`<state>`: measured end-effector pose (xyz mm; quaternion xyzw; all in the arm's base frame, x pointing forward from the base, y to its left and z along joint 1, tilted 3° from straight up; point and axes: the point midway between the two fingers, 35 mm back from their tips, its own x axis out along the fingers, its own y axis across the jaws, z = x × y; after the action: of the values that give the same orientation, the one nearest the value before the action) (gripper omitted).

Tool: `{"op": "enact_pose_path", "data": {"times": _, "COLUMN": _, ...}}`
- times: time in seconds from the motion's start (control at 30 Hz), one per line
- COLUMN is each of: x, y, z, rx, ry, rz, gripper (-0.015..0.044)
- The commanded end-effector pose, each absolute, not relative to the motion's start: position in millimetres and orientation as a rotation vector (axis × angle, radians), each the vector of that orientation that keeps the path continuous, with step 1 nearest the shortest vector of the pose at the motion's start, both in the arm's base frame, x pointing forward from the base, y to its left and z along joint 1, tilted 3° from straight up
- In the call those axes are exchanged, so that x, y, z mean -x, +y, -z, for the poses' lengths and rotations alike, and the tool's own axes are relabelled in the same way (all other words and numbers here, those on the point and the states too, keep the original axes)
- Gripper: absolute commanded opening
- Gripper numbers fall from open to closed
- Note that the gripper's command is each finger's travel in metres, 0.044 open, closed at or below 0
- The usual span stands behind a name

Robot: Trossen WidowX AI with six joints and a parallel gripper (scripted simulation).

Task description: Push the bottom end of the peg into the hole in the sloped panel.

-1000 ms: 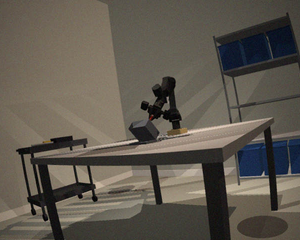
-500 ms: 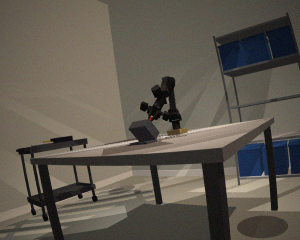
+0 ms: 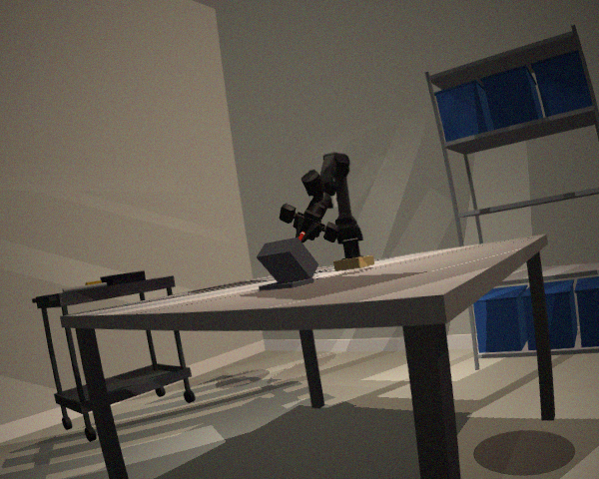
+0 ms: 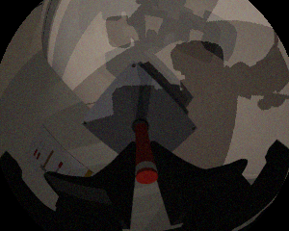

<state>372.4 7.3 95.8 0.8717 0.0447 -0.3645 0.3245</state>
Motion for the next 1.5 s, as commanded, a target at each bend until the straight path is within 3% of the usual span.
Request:
{"op": "enact_pose_path", "data": {"times": 0.0, "x": -374.4, "y": 7.2, "z": -95.0, "rx": -2.287, "ry": 0.118, "rz": 0.953, "gripper": 0.0000}}
{"op": "enact_pose_path", "data": {"times": 1.47, "x": -396.1, "y": 3.4, "z": -76.8, "rx": -2.287, "ry": 0.117, "rz": 0.951, "gripper": 0.0000}}
